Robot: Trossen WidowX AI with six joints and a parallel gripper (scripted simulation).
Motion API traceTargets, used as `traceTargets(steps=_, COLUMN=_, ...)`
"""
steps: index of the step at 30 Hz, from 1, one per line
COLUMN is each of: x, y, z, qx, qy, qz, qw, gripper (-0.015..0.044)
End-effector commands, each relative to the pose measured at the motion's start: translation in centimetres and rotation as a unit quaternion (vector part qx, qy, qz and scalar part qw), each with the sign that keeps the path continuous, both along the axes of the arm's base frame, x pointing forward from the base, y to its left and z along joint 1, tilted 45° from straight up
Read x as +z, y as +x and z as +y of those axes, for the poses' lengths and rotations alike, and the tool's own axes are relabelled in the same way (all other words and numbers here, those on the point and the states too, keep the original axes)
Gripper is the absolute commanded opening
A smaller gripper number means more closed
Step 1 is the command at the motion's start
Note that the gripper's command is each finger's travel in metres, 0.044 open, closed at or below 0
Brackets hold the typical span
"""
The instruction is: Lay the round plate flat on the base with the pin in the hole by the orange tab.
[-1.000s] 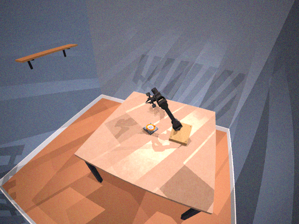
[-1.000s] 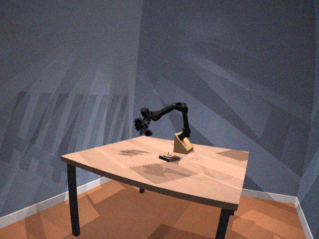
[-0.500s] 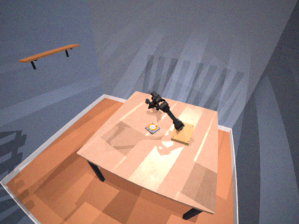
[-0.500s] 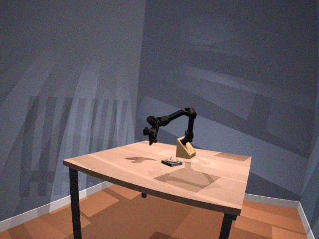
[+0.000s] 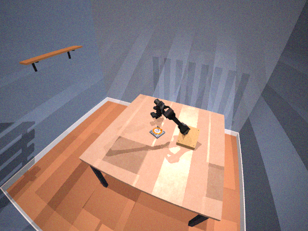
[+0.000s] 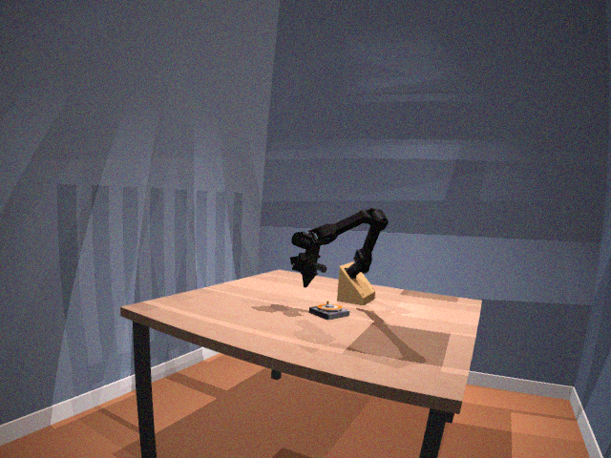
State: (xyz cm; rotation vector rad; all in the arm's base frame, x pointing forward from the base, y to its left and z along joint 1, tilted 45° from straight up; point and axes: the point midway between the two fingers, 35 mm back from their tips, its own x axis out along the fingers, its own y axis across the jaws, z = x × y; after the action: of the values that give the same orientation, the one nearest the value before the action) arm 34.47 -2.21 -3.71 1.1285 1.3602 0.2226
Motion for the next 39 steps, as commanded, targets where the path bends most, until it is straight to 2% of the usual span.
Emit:
traceTargets(steps=1, x=1.3, y=-6.6, z=3.8, qx=0.245, qy=-0.053, qz=-0.07, qw=0.966, gripper=0.0)
traceTargets(steps=5, x=2.0, y=-8.4, z=4.6, qx=0.318, qy=-0.057, qz=-0.097, qw=0.941, gripper=0.0)
traceTargets(steps=19, x=2.0, y=-8.5, z=4.7, qx=0.318, qy=-0.057, qz=-0.097, qw=0.941, gripper=0.0)
traceTargets(steps=29, x=-1.4, y=-8.6, z=7.9, qx=0.318, qy=-0.056, qz=-0.097, qw=0.941, gripper=0.0)
traceTargets(steps=39, x=-1.3, y=-9.0, z=8.2, qx=0.318, qy=-0.056, qz=-0.097, qw=0.941, gripper=0.0)
